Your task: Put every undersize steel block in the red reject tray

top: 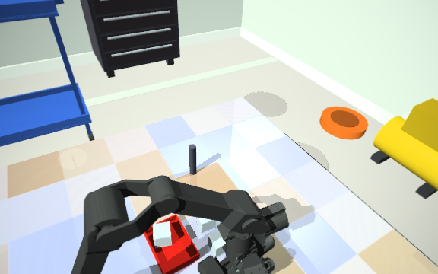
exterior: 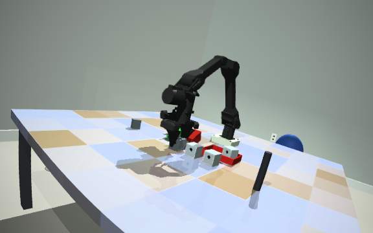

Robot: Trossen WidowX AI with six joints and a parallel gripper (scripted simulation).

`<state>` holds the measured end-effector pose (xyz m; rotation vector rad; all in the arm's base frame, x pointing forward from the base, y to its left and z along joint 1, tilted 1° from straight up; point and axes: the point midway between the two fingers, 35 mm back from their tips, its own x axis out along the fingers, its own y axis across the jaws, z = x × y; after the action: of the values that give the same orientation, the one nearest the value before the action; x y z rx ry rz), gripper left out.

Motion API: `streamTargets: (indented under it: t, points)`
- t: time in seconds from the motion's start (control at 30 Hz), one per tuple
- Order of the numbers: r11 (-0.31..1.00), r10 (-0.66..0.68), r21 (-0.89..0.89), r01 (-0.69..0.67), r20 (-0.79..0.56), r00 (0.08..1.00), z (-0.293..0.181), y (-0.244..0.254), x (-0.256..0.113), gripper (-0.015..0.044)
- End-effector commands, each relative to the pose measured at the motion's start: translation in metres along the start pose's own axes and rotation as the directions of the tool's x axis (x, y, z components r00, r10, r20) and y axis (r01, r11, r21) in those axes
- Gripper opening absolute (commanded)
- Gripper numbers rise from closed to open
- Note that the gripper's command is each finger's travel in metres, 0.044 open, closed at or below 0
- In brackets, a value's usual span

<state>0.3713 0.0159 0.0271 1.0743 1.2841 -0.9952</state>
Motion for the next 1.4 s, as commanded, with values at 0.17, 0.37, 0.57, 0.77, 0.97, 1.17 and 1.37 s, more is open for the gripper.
streamTargets:
  t: [0.17, 0.37, 0.57, 0.77, 0.97, 1.17, 1.37]
  points:
    - [1.0, -0.013, 0.005, 0.013, -0.004, 1.0, -0.0008, -0.0029, 0.0041, 0.0325]
    - [1.0, -0.013, 0.005, 0.013, -0.004, 1.0, -0.0008, -0.0029, 0.0041, 0.0325]
    - [1.0, -0.013, 0.005, 0.013, -0.004, 1.0, -0.0008, -0.0029, 0.0041, 0.0325]
    - [1.0, 0.0, 0.0, 0.0, 0.0, 1.0, 0.0, 0.0, 0.0, 0.0305]
    - [1.0, 0.0, 0.0, 0.0, 0.0, 1.0, 0.0, 0.0, 0.0, 0.0265]
    - [1.0, 0.0, 0.0, 0.0, 0.0, 1.0, 0.0, 0.0, 0.0, 0.0225]
    - [1.0, 0.0, 0.0, 0.0, 0.0, 1.0, 0.0, 0.0, 0.0, 0.0165]
